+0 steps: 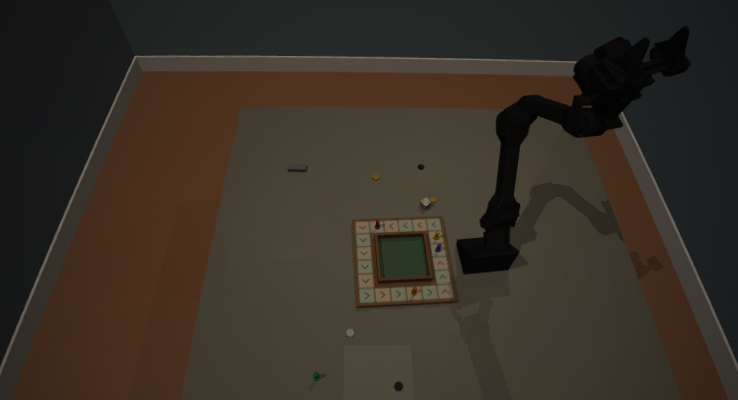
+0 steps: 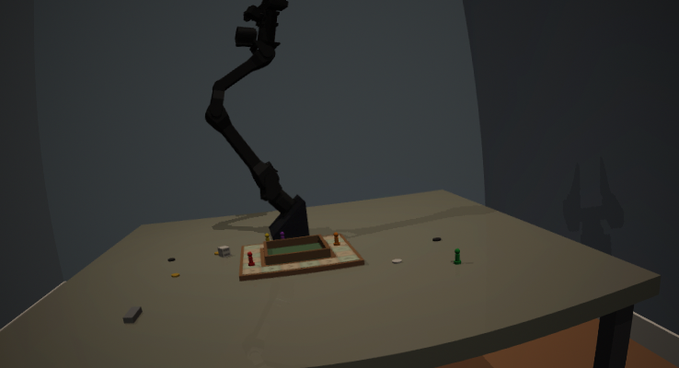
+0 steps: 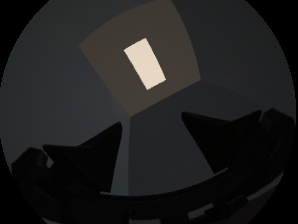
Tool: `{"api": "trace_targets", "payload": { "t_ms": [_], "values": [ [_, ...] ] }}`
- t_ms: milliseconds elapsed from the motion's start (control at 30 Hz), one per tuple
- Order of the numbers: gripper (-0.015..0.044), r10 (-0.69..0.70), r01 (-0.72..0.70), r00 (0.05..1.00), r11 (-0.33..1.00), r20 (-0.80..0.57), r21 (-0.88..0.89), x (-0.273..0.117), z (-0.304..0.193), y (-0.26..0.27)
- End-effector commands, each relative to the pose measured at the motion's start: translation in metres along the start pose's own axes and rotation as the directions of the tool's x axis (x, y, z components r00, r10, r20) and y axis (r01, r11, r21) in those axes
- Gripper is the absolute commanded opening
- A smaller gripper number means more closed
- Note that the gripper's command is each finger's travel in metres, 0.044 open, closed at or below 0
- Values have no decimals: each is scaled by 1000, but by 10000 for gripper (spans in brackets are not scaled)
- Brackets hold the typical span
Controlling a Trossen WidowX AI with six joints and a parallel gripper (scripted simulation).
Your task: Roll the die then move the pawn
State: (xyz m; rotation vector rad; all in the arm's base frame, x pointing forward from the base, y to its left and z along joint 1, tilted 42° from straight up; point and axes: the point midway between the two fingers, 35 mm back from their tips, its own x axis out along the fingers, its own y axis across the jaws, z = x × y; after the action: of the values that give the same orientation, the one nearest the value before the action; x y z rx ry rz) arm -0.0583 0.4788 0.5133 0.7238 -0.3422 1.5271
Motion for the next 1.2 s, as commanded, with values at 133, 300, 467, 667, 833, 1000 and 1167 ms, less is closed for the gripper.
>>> {"api": "trace_targets", "payload": {
  "t_ms": [133, 300, 467, 667, 833, 1000, 1167],
  "values": [
    [275, -129, 118, 989, 982, -66, -150, -2, -5, -61],
    [275, -327, 261, 935, 896, -136, -358, -19, -3, -149],
    [275, -488, 341, 851, 793, -193, -505, -49, 8, -224],
    [275, -702, 407, 679, 603, -215, -686, -107, 29, -310],
    [275, -849, 409, 489, 424, -199, -808, -169, 54, -368],
    [275, -949, 361, 268, 259, -167, -896, -242, 82, -410],
    [275, -991, 274, 25, 131, -129, -953, -322, 110, -436]
  ]
}}
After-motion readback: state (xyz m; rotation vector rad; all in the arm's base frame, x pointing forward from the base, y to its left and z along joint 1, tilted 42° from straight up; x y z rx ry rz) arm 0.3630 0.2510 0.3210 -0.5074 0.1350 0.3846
